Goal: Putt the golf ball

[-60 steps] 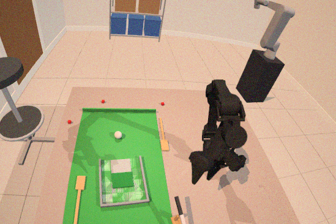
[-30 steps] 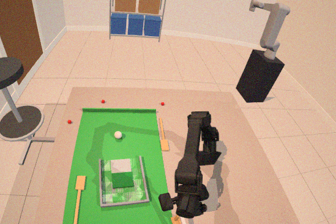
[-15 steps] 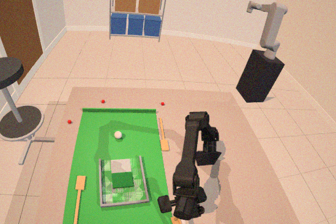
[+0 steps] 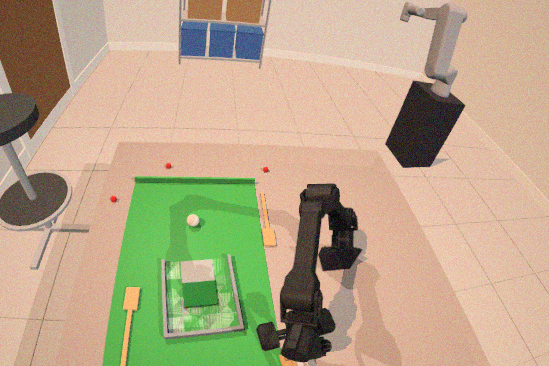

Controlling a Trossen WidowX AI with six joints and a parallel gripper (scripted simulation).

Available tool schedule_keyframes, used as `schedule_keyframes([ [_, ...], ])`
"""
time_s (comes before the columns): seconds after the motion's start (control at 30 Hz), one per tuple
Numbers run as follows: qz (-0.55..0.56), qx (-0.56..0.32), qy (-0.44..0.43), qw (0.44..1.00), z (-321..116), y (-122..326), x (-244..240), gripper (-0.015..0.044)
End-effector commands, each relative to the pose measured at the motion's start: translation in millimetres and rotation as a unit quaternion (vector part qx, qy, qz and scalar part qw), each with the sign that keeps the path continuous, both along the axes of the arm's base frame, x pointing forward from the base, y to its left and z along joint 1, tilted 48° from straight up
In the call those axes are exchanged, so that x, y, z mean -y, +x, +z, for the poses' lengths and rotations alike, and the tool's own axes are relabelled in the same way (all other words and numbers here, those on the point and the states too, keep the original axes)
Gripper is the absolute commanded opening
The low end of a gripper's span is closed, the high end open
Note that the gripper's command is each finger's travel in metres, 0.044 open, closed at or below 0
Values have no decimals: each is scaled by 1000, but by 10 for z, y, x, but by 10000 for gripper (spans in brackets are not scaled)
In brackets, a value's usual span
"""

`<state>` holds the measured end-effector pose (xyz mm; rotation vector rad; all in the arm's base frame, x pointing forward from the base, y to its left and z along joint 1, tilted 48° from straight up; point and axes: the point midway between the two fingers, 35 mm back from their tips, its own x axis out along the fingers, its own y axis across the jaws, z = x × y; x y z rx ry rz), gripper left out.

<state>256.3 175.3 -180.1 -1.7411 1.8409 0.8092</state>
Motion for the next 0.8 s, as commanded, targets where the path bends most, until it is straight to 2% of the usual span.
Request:
schedule_keyframes([
  [0.0,0,0,0,1000,0,0,0,414],
  [0.5,0,0,0,1000,0,0,0,20],
  [0.6,0,0,0,1000,0,0,0,0],
  [0.77,0,0,0,1000,13,5,-17,0],
])
